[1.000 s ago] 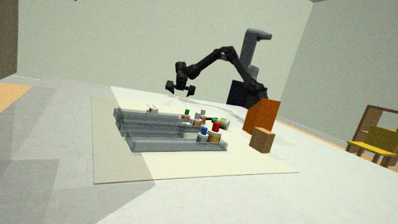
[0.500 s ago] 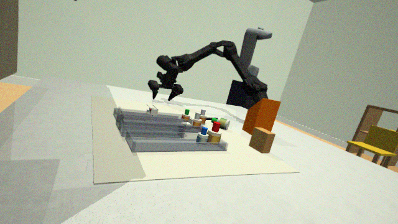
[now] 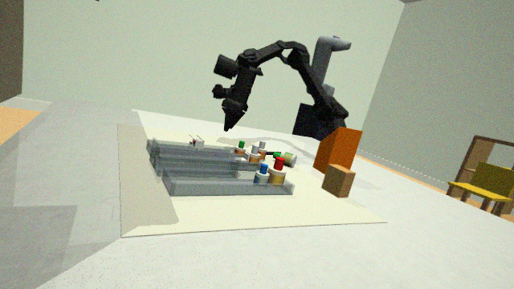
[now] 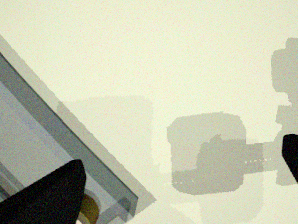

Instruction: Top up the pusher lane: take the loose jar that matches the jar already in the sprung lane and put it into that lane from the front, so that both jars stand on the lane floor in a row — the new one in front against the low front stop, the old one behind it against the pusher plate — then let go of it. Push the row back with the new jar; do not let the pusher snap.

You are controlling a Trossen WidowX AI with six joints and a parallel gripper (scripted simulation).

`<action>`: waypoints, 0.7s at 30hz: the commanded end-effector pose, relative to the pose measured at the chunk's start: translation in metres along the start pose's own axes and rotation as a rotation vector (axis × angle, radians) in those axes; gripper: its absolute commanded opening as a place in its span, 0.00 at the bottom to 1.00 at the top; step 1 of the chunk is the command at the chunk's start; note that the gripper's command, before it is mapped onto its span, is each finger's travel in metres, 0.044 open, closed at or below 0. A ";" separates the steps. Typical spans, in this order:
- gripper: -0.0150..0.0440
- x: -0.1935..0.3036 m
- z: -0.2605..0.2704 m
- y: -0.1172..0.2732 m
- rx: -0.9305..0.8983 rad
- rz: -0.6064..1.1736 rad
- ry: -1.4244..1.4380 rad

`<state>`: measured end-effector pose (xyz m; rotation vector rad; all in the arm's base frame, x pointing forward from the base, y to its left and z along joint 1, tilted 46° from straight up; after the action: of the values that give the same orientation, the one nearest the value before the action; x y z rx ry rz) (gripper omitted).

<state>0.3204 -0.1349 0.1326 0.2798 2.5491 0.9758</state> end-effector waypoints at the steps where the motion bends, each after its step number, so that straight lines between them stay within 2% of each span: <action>1: 1.00 0.040 0.042 0.024 -0.035 0.065 0.274; 6: 1.00 0.093 0.064 0.051 -0.028 0.125 0.546; 12: 1.00 0.096 0.065 0.052 -0.027 0.127 0.557; 16: 1.00 0.099 0.064 0.019 -0.026 0.127 0.557; 21: 1.00 0.098 0.064 0.016 -0.025 0.127 0.557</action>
<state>0.2599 -0.0502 0.0748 0.1934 3.0325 1.2853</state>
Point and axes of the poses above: the point midway between the two fingers, 35 mm back from their tips, its own y axis back along the fingers, its own z axis across the jaws, x = y × z, the point moved 8 cm from there along y, back along the fingers, and after that the axes turned 13 degrees about y, right-handed, at the moved point
